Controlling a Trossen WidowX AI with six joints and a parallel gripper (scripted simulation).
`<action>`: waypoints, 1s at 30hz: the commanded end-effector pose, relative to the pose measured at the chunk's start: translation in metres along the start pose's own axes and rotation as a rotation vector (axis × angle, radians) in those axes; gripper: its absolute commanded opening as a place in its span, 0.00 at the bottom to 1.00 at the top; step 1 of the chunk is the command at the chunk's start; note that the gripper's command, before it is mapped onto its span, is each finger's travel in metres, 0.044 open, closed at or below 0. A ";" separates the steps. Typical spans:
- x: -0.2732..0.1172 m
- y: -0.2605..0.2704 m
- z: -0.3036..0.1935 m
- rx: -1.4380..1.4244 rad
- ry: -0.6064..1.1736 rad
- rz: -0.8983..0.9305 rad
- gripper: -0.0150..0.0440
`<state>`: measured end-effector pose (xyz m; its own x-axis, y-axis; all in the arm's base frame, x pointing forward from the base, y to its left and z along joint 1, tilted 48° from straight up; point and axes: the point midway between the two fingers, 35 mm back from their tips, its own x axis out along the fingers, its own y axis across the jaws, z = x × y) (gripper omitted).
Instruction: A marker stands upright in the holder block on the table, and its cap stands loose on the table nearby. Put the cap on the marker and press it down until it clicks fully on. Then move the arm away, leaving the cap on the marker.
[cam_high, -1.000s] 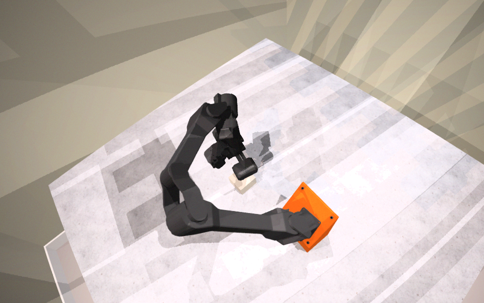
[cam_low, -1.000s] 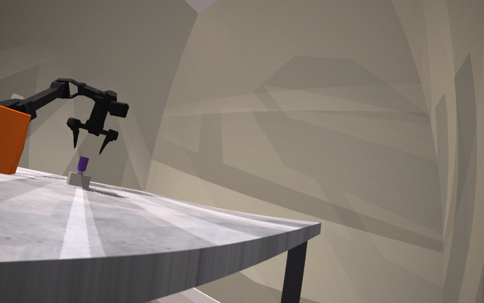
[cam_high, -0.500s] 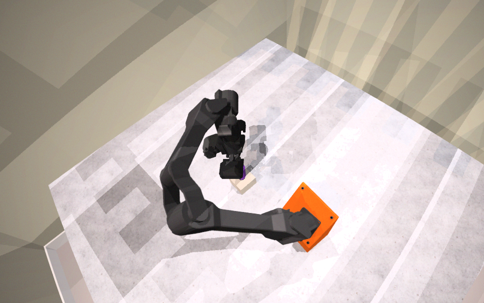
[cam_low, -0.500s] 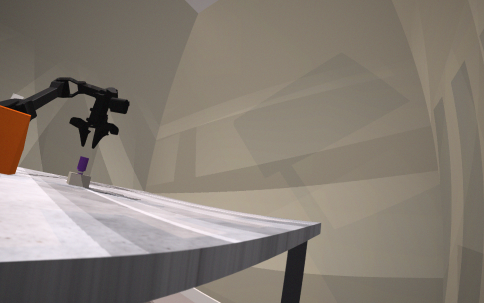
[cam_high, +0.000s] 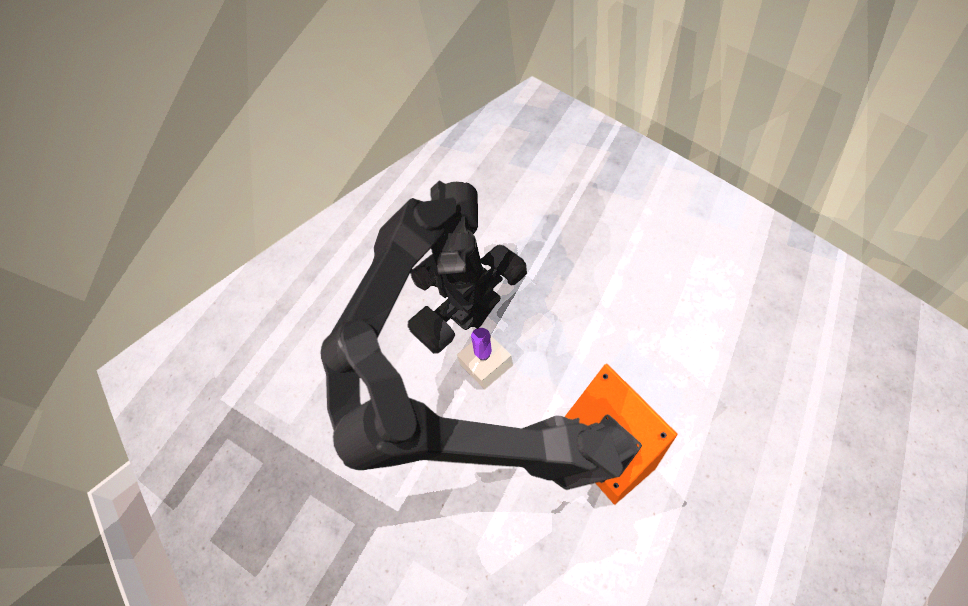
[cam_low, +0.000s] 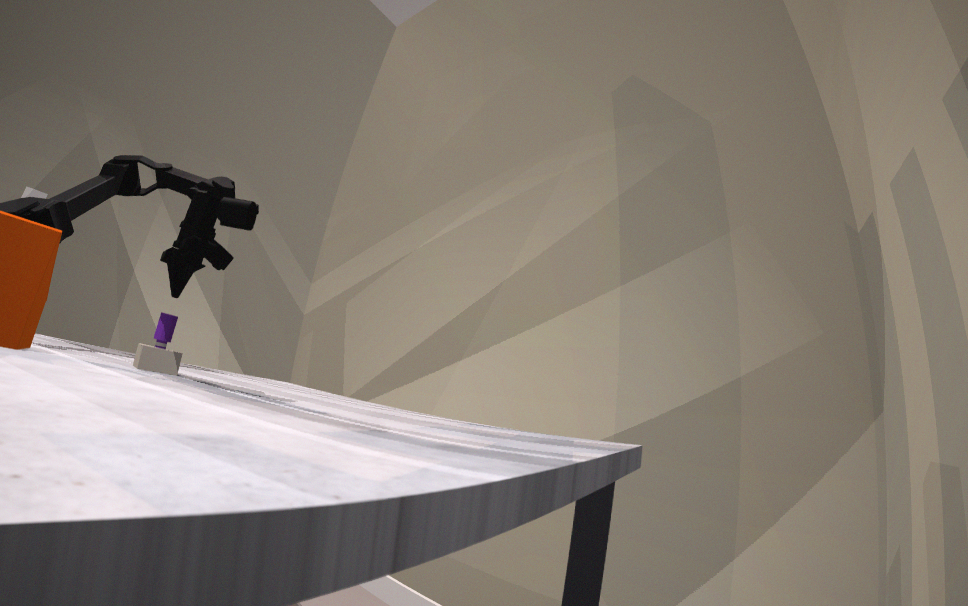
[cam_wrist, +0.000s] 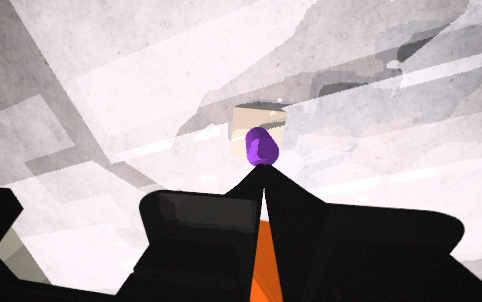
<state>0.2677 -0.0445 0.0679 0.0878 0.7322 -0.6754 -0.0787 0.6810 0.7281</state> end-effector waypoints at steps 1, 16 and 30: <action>0.002 -0.001 0.000 0.057 0.002 0.006 0.25; 0.017 -0.001 0.000 0.057 0.001 0.007 0.25; 0.037 -0.001 0.000 0.057 0.001 0.008 0.25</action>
<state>0.2709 -0.0226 0.0463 0.0863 0.7320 -0.6758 -0.0283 0.6798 0.7328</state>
